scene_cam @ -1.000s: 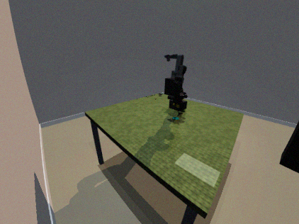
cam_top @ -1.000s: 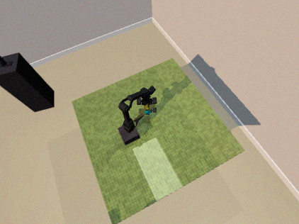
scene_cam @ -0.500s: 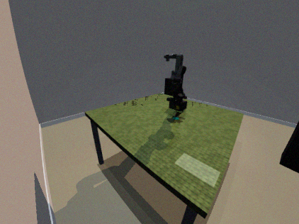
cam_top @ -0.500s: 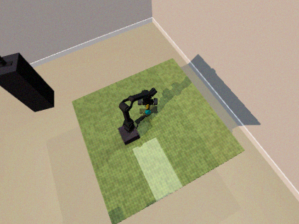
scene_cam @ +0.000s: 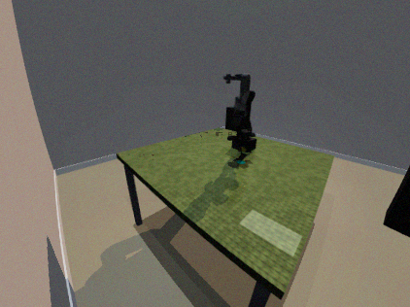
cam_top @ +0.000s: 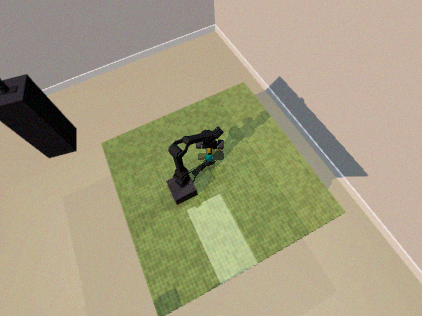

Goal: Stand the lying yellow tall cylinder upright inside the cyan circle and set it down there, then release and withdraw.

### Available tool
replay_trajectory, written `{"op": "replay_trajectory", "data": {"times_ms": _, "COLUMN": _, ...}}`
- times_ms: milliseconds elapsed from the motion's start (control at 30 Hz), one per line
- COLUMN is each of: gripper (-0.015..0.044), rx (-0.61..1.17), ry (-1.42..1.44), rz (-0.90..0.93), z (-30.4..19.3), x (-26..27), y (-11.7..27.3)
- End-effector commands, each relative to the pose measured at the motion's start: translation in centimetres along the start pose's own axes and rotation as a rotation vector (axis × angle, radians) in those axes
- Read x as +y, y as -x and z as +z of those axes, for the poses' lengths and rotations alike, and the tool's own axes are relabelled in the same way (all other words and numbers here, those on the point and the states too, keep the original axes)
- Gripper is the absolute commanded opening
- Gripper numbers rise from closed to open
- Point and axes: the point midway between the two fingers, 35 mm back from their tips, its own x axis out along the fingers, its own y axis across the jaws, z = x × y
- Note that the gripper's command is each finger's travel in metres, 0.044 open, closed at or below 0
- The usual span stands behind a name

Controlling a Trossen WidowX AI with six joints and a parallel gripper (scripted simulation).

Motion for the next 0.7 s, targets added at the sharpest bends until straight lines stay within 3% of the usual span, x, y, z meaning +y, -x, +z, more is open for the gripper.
{"op": "replay_trajectory", "data": {"times_ms": 0, "gripper": 0.0105, "rx": -0.028, "ry": -0.014, "rz": 0.005, "z": 0.05, "x": -0.19, "y": -0.21}}
{"op": "replay_trajectory", "data": {"times_ms": 667, "gripper": 0.0105, "rx": -0.175, "ry": -0.05, "rz": 0.024, "z": 0.25, "x": -1.08, "y": -1.2}}
